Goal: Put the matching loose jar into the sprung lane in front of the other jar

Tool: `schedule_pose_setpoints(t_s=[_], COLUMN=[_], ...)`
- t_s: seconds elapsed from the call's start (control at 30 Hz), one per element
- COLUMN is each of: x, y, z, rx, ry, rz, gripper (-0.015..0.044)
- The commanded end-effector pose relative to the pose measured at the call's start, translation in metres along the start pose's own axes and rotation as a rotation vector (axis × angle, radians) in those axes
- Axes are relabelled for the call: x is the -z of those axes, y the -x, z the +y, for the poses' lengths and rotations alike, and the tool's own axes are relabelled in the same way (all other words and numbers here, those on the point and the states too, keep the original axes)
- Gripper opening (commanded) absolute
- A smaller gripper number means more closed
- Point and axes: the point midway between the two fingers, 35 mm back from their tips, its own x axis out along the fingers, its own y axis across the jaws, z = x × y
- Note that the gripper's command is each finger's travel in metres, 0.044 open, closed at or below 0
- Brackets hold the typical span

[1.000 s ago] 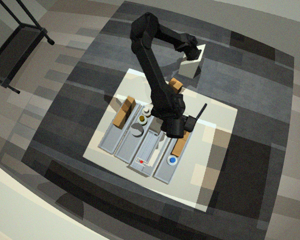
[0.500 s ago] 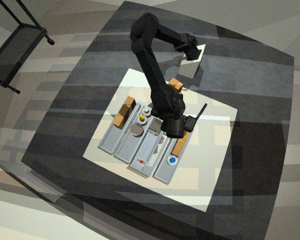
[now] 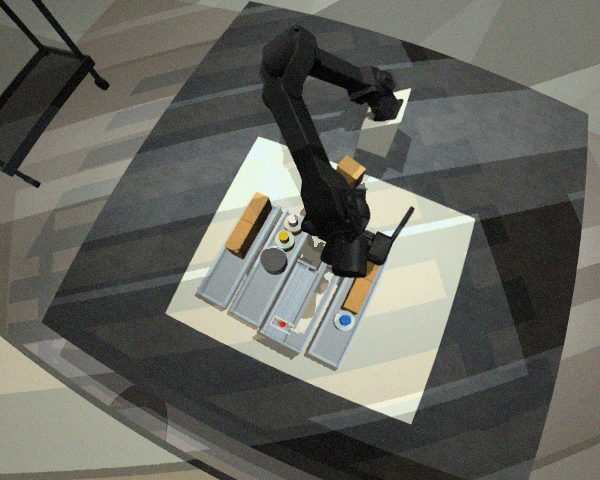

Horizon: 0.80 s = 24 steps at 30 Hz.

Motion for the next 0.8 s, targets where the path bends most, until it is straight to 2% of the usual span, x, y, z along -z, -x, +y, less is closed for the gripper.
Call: schedule_pose_setpoints(t_s=[0.0,0.77], x=[-0.0082,-0.0098], y=[0.0024,-0.0008], z=[-0.0018,-0.0018], rx=[0.003,0.003], ry=[-0.015,-0.015], rz=[-0.02,-0.021], gripper=[0.0,0.0])
